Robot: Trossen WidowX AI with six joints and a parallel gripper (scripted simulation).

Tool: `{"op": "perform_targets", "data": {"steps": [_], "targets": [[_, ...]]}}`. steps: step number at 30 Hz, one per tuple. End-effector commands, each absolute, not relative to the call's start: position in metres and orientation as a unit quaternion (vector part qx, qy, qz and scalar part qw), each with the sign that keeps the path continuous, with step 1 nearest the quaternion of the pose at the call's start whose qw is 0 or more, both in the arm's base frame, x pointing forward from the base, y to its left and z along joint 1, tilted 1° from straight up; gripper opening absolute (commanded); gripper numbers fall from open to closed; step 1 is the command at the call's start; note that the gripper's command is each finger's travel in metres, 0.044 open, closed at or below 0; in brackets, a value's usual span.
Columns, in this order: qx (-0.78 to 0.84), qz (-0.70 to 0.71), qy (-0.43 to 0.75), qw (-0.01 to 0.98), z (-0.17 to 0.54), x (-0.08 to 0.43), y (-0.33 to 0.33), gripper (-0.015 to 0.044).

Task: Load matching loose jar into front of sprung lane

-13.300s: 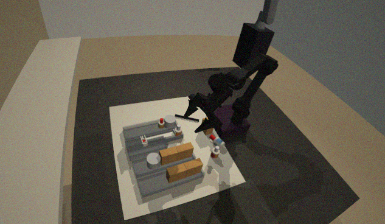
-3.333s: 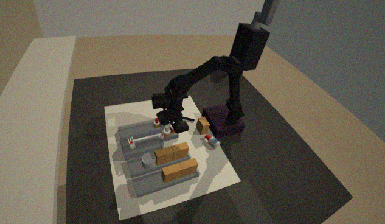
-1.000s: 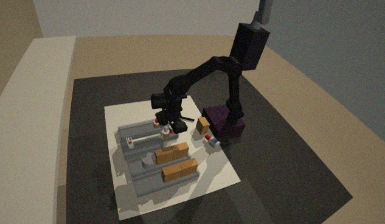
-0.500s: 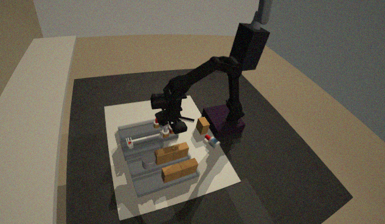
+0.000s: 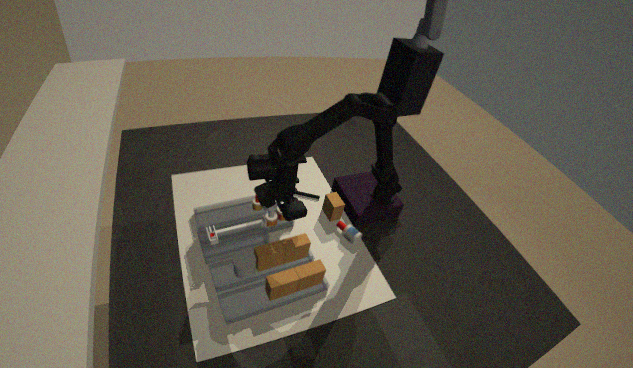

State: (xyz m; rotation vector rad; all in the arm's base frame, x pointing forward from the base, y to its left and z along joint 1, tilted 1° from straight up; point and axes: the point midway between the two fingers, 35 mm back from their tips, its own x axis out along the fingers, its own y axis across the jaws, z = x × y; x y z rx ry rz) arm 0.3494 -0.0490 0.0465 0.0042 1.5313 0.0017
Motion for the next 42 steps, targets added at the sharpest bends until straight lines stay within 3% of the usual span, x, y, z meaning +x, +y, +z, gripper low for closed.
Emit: {"op": "perform_targets", "data": {"steps": [1, 42], "targets": [[0.003, -0.001, 0.686, 0.728, 0.045, 0.354, -0.049, 0.0000], [0.003, -0.001, 0.686, 0.728, 0.033, 0.353, -0.049, 0.0000]]}}
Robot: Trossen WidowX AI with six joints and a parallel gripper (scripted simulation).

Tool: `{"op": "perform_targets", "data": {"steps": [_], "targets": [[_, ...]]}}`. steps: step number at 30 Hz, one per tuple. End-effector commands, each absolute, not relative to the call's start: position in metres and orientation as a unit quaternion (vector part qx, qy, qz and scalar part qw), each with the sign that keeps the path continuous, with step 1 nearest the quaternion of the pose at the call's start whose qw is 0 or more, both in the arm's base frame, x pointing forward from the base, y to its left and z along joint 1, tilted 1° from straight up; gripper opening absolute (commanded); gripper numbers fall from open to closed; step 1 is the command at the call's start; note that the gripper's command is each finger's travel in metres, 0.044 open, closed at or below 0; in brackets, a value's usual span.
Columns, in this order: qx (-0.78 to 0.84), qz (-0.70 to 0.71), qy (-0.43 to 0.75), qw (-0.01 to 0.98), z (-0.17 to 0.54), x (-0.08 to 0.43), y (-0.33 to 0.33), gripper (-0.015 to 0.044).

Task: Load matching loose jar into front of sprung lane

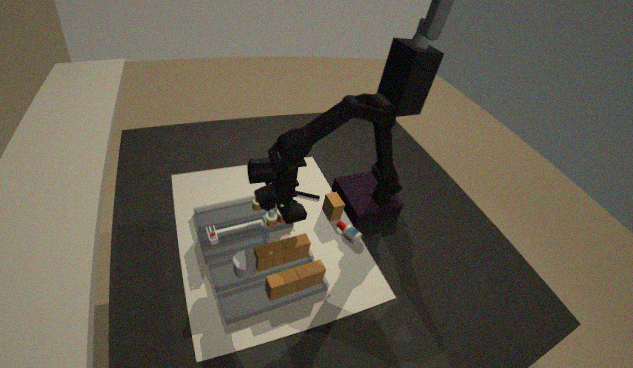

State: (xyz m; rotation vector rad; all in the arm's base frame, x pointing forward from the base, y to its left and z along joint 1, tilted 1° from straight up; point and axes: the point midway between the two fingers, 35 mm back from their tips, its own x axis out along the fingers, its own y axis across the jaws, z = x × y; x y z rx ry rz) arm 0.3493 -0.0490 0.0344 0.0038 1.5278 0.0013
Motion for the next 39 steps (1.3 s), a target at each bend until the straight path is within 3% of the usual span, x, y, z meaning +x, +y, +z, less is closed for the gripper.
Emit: {"op": "perform_targets", "data": {"steps": [1, 39], "targets": [[0.003, -0.001, 0.686, 0.728, 0.0331, 0.3529, -0.0490, 0.0000], [0.003, -0.001, 0.686, 0.728, 0.0262, 0.3495, -0.0490, 0.0000]]}}
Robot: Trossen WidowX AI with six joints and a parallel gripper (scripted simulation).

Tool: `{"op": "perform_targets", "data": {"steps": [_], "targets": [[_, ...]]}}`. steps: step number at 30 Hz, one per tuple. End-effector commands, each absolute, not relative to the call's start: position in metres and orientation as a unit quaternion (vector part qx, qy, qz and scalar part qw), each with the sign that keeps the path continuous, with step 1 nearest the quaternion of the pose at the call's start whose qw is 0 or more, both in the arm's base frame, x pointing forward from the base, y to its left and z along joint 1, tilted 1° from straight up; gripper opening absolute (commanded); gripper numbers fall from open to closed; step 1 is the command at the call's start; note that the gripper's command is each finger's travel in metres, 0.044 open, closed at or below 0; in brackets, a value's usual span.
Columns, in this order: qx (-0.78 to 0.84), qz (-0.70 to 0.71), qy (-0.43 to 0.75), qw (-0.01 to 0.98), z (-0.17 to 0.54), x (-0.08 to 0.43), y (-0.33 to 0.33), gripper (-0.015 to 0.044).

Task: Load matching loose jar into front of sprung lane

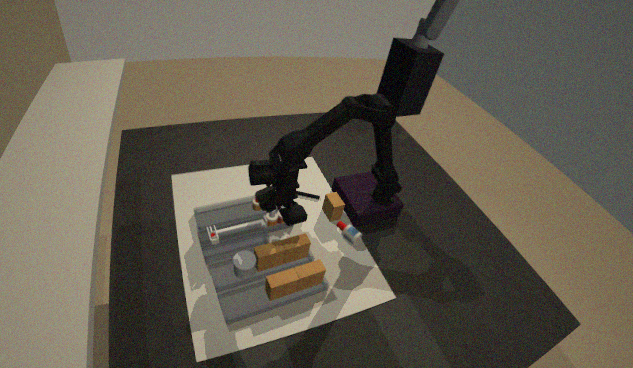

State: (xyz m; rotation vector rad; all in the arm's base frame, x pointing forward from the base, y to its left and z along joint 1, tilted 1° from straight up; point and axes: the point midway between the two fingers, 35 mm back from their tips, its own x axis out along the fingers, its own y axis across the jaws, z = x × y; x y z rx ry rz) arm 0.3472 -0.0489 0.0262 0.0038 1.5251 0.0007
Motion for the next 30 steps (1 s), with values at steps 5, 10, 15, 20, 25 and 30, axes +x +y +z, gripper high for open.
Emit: {"op": "perform_targets", "data": {"steps": [5, 10, 15, 20, 25, 30], "targets": [[0.003, -0.001, 0.686, 0.728, 0.0261, 0.3487, -0.0490, 0.0000], [0.003, -0.001, 0.686, 0.728, 0.0260, 0.3479, -0.0490, 0.0000], [0.003, -0.001, 0.686, 0.728, 0.0260, 0.3470, -0.0489, 0.0000], [0.003, -0.001, 0.686, 0.727, 0.0259, 0.3462, -0.0489, 0.0000], [0.003, -0.001, 0.686, 0.727, 0.0258, 0.3453, -0.0489, 0.0000], [0.003, -0.001, 0.686, 0.727, 0.0258, 0.3445, -0.0489, 0.0000]]}}
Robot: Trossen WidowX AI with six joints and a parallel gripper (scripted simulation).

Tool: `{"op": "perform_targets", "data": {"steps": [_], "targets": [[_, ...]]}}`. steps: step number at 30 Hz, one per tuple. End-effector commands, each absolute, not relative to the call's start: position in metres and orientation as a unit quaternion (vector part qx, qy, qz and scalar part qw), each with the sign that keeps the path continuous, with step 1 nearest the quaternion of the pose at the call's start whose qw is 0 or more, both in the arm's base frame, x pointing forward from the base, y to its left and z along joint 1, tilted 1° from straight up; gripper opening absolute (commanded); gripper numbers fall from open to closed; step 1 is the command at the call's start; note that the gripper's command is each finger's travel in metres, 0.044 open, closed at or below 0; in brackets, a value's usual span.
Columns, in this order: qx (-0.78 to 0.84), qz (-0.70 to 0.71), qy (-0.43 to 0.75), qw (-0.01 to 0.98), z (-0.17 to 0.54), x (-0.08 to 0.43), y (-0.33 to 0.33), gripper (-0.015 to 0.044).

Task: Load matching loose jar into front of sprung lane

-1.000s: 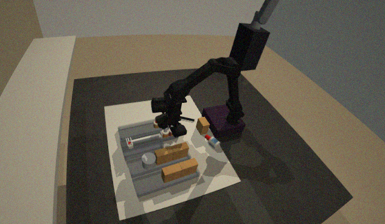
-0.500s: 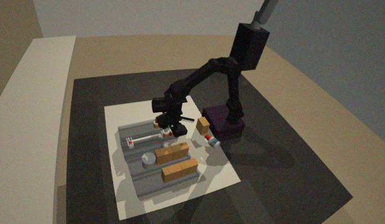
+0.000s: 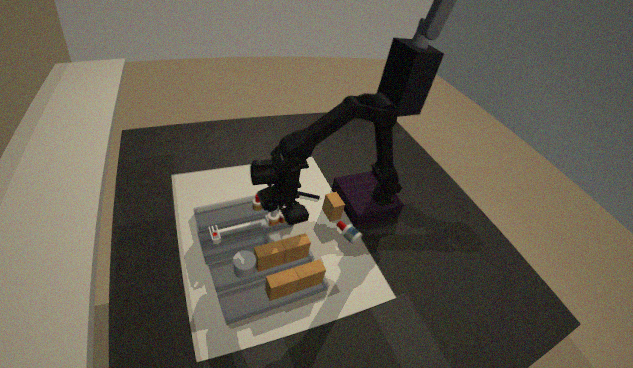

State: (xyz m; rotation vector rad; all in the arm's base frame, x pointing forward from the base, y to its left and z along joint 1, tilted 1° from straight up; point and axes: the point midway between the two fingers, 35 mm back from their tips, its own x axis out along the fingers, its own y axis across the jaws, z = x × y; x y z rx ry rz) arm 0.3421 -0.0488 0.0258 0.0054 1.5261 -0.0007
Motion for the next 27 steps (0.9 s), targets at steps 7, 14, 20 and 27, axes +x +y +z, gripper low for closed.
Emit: {"op": "perform_targets", "data": {"steps": [7, 14, 20, 27], "targets": [[0.003, -0.001, 0.686, 0.727, 0.0257, 0.3433, -0.0489, 0.0000], [0.003, -0.001, 0.686, 0.727, 0.0256, 0.3419, -0.0489, 0.0000], [0.003, -0.001, 0.686, 0.727, 0.0255, 0.3391, -0.0488, 0.0000], [0.003, -0.001, 0.686, 0.727, 0.0255, 0.3391, -0.0488, 0.0000]]}}
